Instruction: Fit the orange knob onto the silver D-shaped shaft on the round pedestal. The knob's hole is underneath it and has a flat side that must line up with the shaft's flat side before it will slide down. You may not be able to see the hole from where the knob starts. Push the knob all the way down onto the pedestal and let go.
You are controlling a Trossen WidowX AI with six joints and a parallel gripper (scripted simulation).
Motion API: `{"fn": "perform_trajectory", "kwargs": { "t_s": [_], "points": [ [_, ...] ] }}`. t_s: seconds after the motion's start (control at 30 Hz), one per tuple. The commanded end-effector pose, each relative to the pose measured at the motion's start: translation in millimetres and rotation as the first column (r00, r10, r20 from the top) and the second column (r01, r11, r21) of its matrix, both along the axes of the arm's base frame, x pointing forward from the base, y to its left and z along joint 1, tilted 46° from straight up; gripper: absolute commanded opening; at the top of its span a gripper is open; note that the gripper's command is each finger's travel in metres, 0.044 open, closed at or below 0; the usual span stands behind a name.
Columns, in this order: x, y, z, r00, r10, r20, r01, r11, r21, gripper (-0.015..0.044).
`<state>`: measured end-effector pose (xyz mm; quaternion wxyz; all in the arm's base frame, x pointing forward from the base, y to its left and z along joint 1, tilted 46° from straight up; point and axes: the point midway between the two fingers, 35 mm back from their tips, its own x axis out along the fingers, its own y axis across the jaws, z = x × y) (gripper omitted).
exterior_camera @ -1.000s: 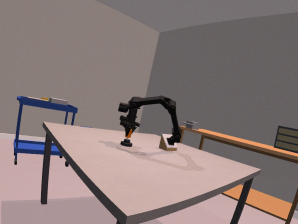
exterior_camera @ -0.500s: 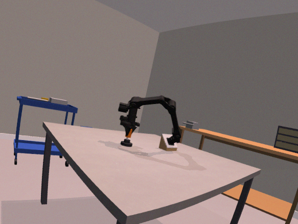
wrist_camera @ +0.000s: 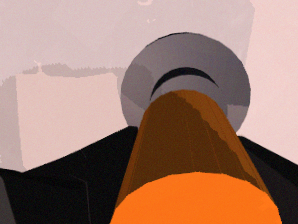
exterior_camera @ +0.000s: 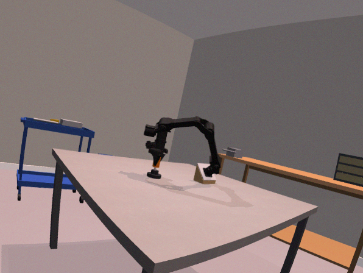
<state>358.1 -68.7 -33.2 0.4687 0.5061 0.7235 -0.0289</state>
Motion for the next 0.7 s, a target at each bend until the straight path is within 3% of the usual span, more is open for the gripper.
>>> {"fn": "perform_trajectory", "kwargs": {
  "t_s": [0.0, 0.67],
  "points": [
    [0.8, -1.9, 2.1, 1.0, 0.002, 0.013, -0.002, 1.0, -0.001, 0.0],
    [-1.9, 0.6, -3.9, 1.0, 0.002, 0.013, -0.002, 1.0, 0.0, 0.0]
  ]
}}
